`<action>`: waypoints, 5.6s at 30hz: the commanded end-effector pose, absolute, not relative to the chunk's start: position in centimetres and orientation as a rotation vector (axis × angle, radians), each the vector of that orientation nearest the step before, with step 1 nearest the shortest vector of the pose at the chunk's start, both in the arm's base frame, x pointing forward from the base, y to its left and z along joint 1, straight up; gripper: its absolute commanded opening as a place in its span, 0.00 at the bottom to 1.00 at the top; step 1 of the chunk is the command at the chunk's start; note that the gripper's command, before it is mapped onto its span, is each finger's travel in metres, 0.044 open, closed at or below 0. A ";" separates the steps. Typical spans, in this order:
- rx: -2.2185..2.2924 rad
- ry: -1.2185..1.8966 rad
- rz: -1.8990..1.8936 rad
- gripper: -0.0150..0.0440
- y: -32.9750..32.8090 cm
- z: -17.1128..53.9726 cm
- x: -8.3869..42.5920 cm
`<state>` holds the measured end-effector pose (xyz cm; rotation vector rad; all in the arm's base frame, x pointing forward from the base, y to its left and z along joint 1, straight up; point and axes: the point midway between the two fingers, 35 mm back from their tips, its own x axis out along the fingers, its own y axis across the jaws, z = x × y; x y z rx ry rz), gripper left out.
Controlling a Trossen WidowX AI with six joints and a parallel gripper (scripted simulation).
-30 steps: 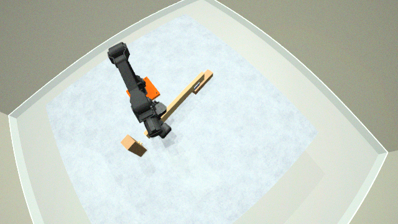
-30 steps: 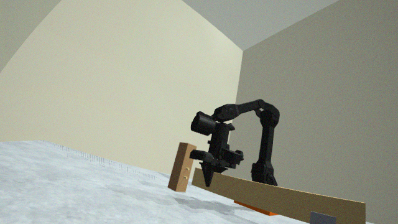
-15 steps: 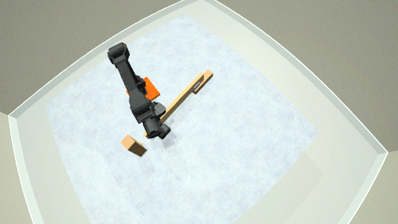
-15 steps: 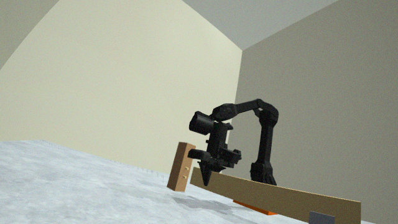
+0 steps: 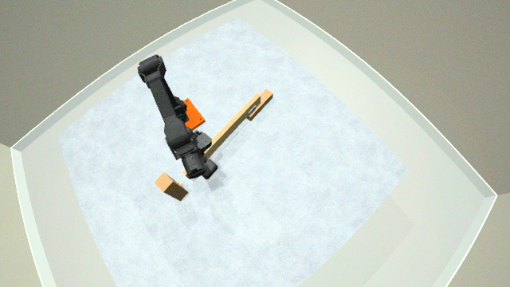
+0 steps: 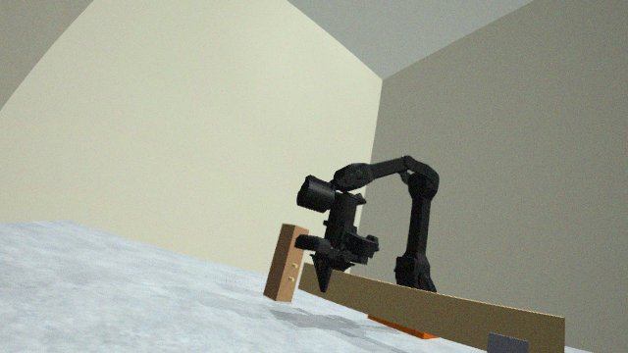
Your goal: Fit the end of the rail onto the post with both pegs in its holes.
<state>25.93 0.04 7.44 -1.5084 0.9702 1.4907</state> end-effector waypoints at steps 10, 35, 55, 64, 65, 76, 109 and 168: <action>-1.519 0.966 1.483 0.25 -0.4 7.6 26.3; -1.520 0.966 1.483 0.25 -1.1 7.7 26.6; -1.521 0.967 1.483 0.25 -1.7 7.7 26.9; -1.521 0.967 1.483 0.25 -1.9 7.7 27.0; -1.521 0.967 1.482 0.25 -2.0 7.7 27.0; -1.521 0.967 1.482 0.25 -2.3 7.7 27.1; -1.522 0.968 1.482 0.25 -3.2 7.7 27.5; -1.509 0.971 1.494 1.00 -3.8 7.5 27.6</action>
